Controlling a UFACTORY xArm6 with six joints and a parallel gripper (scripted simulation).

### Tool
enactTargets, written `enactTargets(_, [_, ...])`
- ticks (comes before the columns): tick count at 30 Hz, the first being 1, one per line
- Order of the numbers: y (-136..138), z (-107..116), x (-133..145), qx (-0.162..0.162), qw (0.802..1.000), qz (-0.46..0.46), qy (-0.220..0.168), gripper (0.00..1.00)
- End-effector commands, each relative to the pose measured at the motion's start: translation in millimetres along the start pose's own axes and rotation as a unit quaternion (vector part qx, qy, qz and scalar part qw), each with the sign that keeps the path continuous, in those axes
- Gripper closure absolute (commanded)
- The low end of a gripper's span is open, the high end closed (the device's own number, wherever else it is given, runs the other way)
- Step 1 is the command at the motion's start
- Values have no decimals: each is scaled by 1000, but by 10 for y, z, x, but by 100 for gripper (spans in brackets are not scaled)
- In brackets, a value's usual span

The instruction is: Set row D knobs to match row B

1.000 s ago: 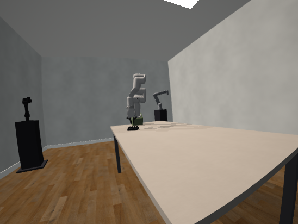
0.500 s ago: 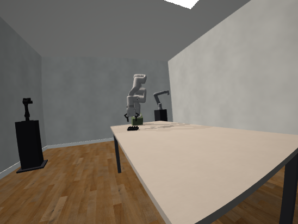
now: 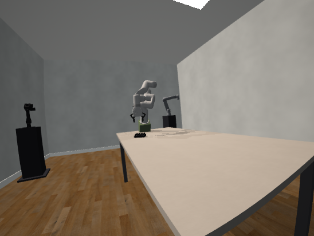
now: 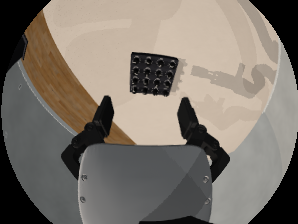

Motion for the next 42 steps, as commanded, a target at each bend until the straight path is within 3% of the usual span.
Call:
enactTargets(1, [29, 302, -34, 3, 1000, 0, 2, 0])
enactTargets(42, [28, 348, -34, 3, 1000, 0, 2, 0])
Point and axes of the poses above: the point where the finger pads meet when closed, its own z axis back along the fingers, its own y axis across the jaws, x = y × z, the point moved 2 cm from there along z, back along the fingers, and after that the axes turned 13 degrees about z, right-handed, at the moved point
